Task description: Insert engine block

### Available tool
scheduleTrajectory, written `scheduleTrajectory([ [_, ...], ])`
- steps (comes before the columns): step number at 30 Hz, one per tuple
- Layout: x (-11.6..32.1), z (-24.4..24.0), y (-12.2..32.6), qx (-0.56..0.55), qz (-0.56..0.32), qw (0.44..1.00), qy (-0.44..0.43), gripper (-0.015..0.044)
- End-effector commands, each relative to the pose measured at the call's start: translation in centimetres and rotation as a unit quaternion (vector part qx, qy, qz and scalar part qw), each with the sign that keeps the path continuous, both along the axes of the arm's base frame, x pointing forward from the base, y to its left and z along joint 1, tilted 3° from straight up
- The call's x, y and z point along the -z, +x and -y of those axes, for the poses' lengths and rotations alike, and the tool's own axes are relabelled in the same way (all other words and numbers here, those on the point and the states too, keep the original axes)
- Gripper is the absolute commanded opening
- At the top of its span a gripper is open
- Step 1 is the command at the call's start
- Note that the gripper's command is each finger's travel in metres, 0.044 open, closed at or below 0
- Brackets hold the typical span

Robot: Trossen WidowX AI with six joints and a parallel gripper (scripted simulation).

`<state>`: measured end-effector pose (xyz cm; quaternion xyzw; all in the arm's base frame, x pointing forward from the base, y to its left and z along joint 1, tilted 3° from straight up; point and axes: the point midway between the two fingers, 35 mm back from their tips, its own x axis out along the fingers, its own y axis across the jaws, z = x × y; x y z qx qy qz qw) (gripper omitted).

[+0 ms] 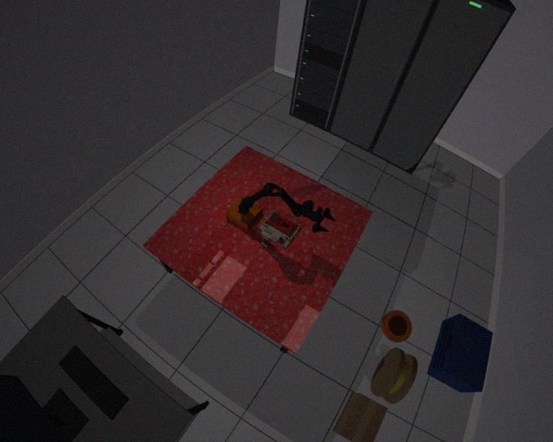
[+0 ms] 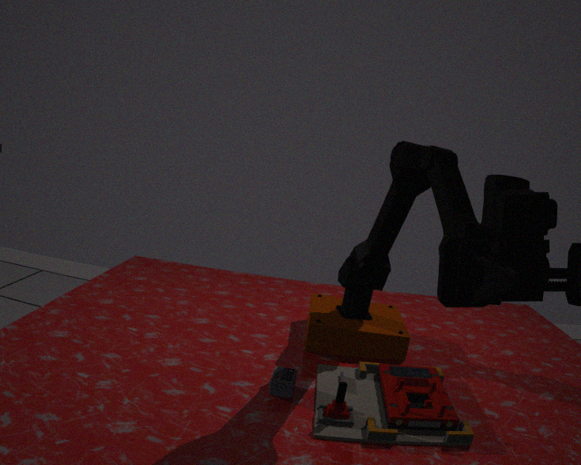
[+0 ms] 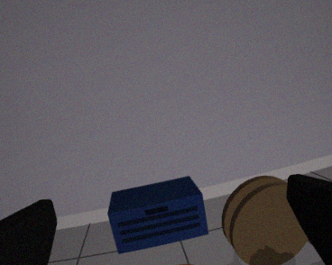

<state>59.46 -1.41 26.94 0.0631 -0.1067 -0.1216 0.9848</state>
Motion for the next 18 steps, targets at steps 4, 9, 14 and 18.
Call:
scheduleTrajectory([
  [4, 3.0, 4.3, -0.6, 0.02, -0.121, 0.992, -0.033, 0.044],
  [9, 5.2, 7.2, -1.9, 0.029, -0.203, 0.978, -0.045, 0.044],
  [14, 7.4, 10.0, -4.0, 0.036, -0.285, 0.956, -0.051, 0.044],
  [18, 9.1, 12.0, -6.2, 0.038, -0.35, 0.935, -0.05, 0.044],
])
